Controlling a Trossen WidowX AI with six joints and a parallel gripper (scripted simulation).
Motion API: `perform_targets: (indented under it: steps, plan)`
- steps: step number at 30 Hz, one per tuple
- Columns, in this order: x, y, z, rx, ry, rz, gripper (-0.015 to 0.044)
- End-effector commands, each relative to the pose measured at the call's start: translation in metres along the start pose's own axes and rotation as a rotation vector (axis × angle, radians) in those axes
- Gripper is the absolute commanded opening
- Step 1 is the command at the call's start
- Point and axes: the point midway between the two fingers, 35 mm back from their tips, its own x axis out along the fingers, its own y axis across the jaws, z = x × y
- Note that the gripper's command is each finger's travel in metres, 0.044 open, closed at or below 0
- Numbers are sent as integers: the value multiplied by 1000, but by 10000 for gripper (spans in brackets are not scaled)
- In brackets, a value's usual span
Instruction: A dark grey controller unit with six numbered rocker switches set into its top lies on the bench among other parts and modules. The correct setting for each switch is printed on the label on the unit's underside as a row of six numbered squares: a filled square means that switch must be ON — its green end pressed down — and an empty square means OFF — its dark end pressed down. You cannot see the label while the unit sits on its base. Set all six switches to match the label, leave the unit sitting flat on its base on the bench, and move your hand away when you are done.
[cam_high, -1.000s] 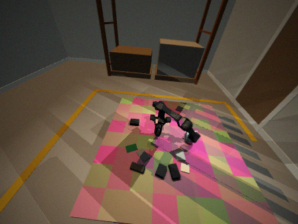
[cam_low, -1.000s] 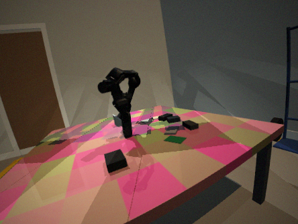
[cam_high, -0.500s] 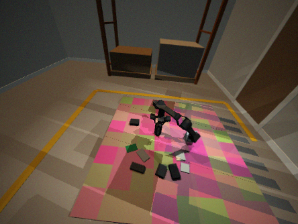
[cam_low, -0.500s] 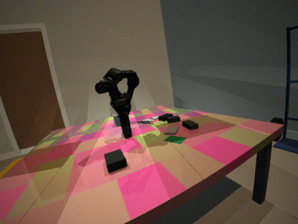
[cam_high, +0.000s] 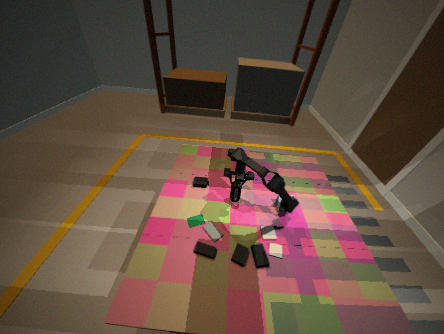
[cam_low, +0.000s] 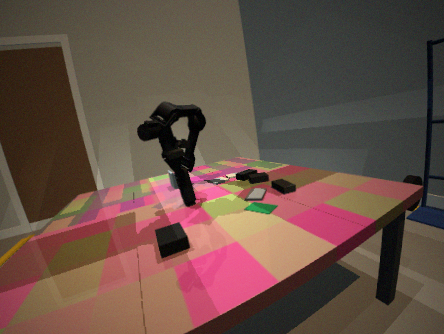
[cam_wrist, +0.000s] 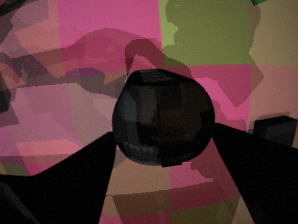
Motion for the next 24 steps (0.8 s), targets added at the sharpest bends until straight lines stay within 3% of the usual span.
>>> perform_targets:
  steps: [1, 24]
  plan:
    - [7, 1, -5, -3, 0, 28, 338]
    - [9, 1, -22, -7, 70, 42, 338]
